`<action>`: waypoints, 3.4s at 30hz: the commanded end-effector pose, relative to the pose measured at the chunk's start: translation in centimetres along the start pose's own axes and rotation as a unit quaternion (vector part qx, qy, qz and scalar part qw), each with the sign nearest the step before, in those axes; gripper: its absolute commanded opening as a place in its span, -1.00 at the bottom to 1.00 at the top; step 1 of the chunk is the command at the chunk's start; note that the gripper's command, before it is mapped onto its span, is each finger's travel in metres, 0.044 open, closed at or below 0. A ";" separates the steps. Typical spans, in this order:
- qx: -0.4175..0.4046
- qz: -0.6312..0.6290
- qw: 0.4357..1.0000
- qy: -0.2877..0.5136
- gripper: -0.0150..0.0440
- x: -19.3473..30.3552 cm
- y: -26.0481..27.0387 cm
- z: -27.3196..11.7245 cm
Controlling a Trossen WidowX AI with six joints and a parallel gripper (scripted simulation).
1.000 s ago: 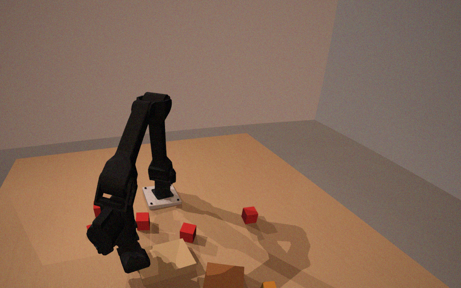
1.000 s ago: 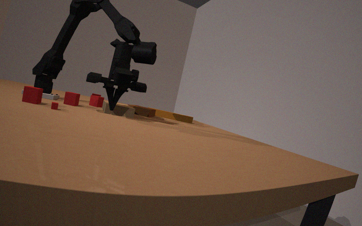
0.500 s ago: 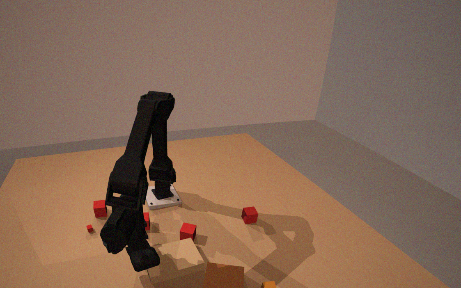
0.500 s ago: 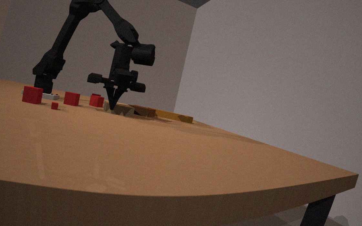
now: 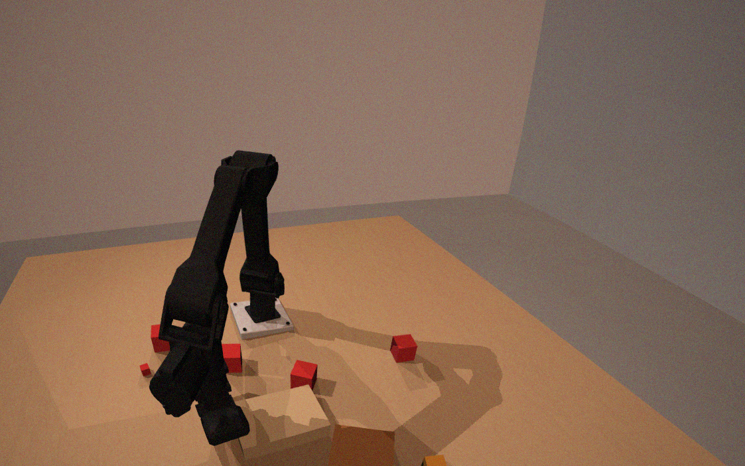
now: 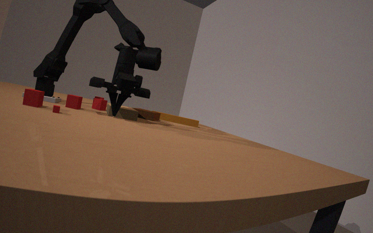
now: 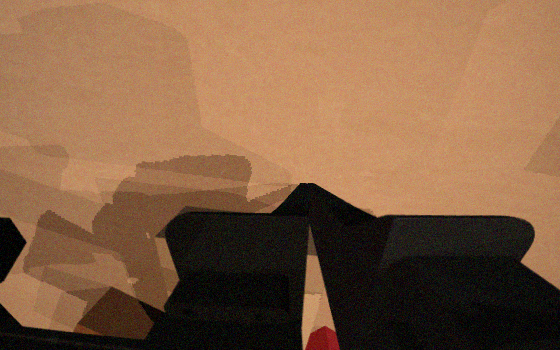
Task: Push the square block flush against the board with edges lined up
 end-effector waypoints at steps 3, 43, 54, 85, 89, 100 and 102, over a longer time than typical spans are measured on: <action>-0.002 -0.003 1.000 0.001 -0.49 -1.0 0.3 0.0; -0.001 0.019 1.000 0.002 -0.49 -0.4 -0.3 -3.3; -0.001 0.056 0.998 0.002 -0.49 -0.1 -0.3 0.1; -0.002 0.056 0.998 0.004 -0.49 5.0 0.0 0.0; -0.002 0.056 0.998 0.004 -0.49 5.7 0.0 0.0; -0.002 0.056 0.998 0.004 -0.49 6.0 0.2 0.0; -0.002 0.056 0.998 0.004 -0.49 5.7 0.3 0.0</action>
Point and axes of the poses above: the point midway between the two fingers, 35 mm back from their tips, its own z axis out along the fingers, its own y axis across the jaws, x = y × z, the point moved 4 cm from there along -z, back along the fingers, and after that the axes turned 8 degrees about z, right-handed, at the moved point
